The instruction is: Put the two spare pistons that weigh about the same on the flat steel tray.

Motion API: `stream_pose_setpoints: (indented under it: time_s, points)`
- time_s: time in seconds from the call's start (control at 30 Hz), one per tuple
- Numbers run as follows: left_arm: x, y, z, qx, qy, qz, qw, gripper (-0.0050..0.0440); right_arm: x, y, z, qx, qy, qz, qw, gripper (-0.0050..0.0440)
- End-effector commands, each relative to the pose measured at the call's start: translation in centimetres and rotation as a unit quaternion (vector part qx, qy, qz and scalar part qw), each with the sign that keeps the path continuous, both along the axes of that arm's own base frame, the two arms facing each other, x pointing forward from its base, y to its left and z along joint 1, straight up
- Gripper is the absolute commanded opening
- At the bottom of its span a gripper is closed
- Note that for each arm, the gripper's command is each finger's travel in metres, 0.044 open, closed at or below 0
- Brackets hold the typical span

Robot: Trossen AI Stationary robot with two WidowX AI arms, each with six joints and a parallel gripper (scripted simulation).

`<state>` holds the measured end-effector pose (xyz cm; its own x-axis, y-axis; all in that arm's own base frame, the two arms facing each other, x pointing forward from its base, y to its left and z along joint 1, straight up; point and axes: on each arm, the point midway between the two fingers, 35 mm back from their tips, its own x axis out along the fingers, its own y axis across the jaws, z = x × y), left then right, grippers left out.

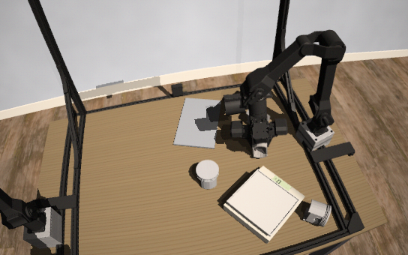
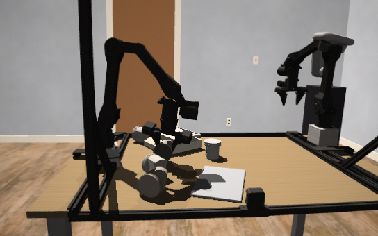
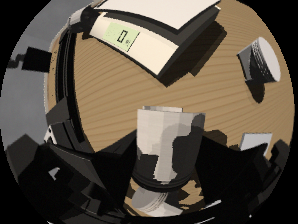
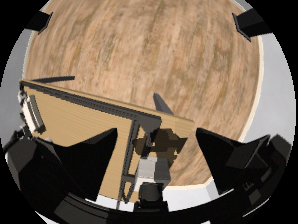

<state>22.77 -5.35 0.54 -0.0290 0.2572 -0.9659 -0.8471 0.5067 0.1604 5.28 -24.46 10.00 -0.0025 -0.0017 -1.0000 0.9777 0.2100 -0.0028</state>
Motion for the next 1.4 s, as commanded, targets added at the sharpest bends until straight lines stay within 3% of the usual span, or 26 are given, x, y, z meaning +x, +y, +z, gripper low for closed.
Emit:
stream_pose_setpoints:
  time_s: [0.0, 1.37]
  points:
    - [0.5, -0.2, 1.1, -0.005, -0.01, 0.0, 1.0, 0.0158, 0.0, 0.0, 0.0, 0.001, -0.001, 0.001, 1.0, 0.044]
    - [0.6, -0.3, 6.5, -0.008, -0.013, -0.001, 1.0, 0.0158, 0.0, 0.0, 0.0, 0.001, -0.001, 0.001, 1.0, 0.044]
